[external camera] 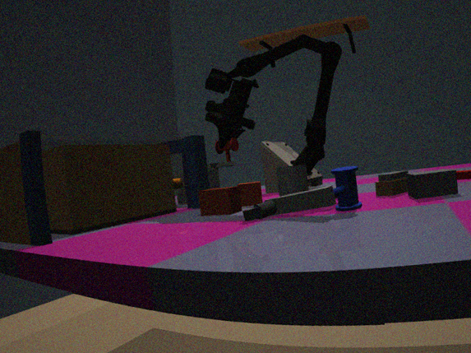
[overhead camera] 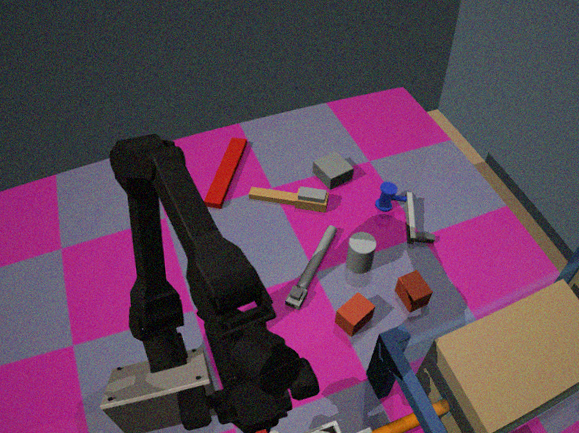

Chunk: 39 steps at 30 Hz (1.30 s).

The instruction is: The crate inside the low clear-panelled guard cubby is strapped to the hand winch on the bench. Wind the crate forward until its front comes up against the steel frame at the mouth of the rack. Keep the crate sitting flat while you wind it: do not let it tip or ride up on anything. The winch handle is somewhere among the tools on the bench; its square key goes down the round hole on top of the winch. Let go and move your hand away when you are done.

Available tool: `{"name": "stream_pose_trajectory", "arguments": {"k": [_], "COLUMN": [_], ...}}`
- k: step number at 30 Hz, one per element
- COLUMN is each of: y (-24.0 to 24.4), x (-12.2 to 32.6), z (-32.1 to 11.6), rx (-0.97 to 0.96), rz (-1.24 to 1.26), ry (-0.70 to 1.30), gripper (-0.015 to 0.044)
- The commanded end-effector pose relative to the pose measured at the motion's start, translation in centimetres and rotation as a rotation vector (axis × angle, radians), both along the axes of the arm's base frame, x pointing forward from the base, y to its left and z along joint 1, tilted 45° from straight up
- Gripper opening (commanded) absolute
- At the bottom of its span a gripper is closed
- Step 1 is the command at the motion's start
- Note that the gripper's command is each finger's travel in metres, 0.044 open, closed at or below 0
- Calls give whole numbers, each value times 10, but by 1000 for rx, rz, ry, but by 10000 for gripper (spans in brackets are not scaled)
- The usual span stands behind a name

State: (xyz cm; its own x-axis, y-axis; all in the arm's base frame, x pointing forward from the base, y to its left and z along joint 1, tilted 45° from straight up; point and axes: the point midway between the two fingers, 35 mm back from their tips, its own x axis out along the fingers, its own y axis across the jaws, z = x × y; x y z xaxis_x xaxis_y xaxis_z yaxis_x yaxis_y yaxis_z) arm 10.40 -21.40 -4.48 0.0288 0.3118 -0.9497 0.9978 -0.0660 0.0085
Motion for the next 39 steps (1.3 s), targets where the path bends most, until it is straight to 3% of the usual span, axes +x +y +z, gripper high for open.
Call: {"name": "stream_pose_trajectory", "arguments": {"k": [1,39], "y": [0,-35], "x": [-3,-21], "z": [-13,-46], "rx": [14,10], "rz": [15,15], "ry": [5,6], "gripper": [0,0]}}
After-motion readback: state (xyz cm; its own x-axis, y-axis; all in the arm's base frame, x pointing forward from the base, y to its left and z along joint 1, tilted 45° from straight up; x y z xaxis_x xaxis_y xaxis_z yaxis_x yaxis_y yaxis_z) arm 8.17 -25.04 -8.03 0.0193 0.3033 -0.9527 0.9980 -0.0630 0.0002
